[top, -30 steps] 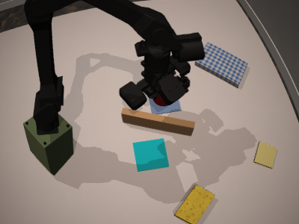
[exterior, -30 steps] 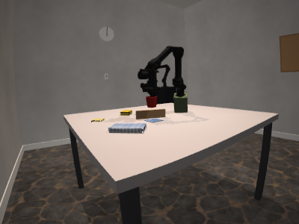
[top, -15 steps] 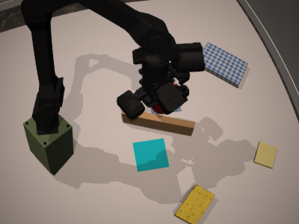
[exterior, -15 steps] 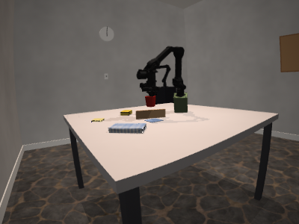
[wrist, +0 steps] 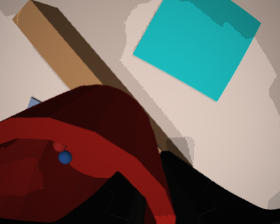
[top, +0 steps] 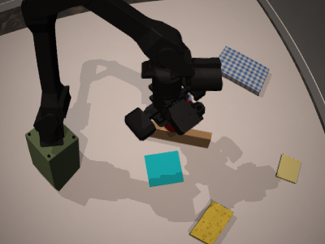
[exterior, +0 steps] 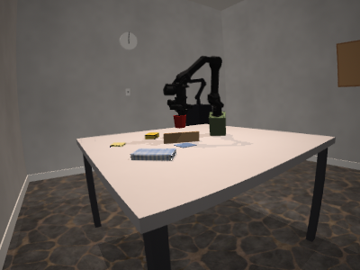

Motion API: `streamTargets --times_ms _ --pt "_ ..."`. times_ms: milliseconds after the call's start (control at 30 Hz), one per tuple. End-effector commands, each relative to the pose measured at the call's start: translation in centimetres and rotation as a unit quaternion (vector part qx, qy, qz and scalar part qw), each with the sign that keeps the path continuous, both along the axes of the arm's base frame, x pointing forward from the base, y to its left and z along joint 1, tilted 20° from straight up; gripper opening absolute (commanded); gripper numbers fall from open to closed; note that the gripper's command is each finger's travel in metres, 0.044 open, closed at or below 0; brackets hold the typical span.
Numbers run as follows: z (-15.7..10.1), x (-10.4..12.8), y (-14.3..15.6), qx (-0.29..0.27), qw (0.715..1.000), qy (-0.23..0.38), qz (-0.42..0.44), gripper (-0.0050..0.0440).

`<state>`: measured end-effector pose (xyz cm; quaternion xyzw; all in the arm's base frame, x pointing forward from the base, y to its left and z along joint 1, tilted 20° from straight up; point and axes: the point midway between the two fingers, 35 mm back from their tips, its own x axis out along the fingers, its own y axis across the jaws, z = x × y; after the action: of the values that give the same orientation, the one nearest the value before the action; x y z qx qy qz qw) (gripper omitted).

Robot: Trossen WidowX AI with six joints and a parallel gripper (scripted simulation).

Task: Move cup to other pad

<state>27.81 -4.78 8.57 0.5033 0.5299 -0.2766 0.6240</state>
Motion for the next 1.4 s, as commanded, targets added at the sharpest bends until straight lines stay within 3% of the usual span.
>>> streamTargets --times_ms 0,1367 --pt "-0.4 -0.5 -0.5 0.001 1.0 0.003 0.001 0.0" --pt "-2.2 -3.6 -5.8 0.001 1.0 0.003 0.001 0.0"
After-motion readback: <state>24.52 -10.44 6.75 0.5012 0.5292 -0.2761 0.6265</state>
